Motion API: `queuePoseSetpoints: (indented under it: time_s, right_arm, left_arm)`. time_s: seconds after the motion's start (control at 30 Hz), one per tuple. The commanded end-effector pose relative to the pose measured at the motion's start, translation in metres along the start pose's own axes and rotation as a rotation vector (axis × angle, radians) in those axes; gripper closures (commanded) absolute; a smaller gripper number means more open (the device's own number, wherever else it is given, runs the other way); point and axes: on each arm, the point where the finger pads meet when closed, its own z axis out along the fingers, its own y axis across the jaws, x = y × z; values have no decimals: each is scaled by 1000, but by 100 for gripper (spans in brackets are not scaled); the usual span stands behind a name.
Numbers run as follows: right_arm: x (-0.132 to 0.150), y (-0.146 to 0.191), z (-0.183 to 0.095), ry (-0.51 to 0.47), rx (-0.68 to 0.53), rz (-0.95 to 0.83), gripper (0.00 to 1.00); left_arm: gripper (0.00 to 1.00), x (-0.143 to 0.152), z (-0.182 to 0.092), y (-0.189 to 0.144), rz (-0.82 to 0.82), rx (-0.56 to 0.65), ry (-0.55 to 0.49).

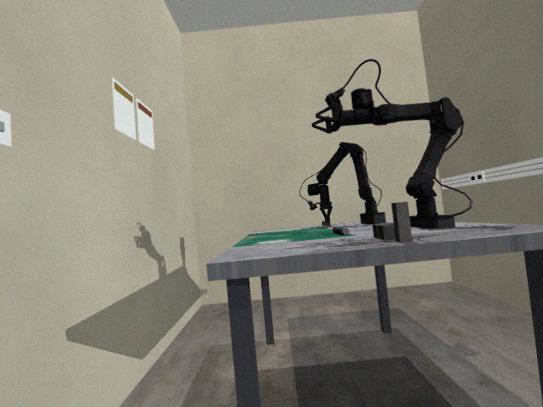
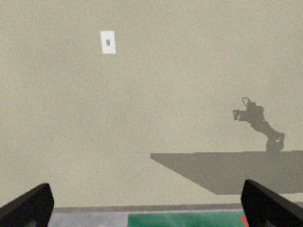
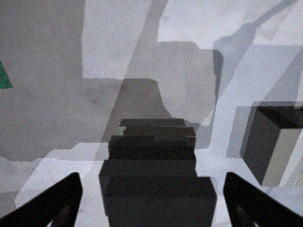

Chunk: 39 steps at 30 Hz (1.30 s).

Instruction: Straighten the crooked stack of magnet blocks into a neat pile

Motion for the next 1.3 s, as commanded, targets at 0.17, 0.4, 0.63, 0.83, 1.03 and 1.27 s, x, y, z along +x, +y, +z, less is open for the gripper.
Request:
queuePoseSetpoints:
  time_s: [0.17,0.4,0.63,0.83,1.03,1.27]
  right_arm:
    - [-10,-2,-9,-60,11,-2,20]
    - [-5,3,-7,-50,7,-6,20]
    - [-24,-9,-14,-92,23,4,50]
    - [-24,-9,-14,-92,23,4,50]
    - [-24,-9,-14,-92,23,4,50]
    - [-24,-9,-14,-92,23,4,50]
  left_arm:
    - [0,-37,-8,-1,1,5,-90]
    - [0,-37,-8,-1,1,5,-90]
    - [0,-37,-8,-1,1,5,-90]
    - [0,-37,-8,-1,1,5,-90]
    - [0,-37,-8,-1,1,5,-90]
    - [0,-37,-8,-1,1,5,-90]
